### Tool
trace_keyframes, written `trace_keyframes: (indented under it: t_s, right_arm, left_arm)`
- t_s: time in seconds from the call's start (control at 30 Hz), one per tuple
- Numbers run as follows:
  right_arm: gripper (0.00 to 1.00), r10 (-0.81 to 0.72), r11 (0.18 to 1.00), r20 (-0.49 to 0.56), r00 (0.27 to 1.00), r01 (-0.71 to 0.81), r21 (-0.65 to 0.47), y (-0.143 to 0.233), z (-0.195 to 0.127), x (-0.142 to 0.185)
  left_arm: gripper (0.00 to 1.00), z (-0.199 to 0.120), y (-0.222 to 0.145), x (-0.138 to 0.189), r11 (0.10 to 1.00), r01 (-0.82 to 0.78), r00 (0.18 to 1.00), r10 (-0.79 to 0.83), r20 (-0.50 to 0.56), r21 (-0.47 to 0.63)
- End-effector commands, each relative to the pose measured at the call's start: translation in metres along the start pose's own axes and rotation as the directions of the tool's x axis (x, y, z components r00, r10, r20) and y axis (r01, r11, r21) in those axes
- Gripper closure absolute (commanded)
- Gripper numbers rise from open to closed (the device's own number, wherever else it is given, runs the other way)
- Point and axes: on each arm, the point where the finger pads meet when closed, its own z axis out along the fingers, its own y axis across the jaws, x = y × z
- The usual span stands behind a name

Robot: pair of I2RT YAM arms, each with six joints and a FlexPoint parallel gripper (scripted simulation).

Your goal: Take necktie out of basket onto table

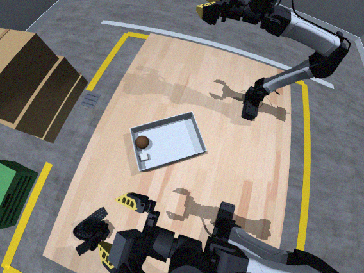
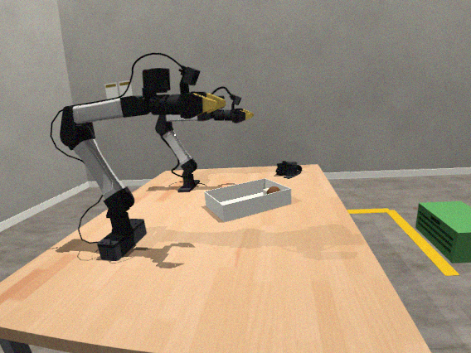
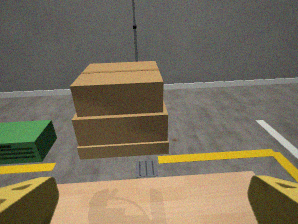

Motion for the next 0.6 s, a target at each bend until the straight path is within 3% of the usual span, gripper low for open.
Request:
trace_keyframes:
  t_s: [0.0, 0.57]
  right_arm:
    - [0.00, 0.000, 1.000, 0.058, 0.998, 0.000, -0.001, 0.000, -0.008, -0.013]
    - [0.00, 0.000, 1.000, 0.057, 0.998, 0.000, -0.001, 0.000, -0.007, 0.001]
  left_arm:
    - [0.00, -0.007, -0.004, -0.015, 1.000, -0.009, 0.999, 0.008, 0.053, 0.014]
    - [0.00, -0.007, -0.004, -0.015, 1.000, -0.009, 0.999, 0.008, 0.053, 0.014]
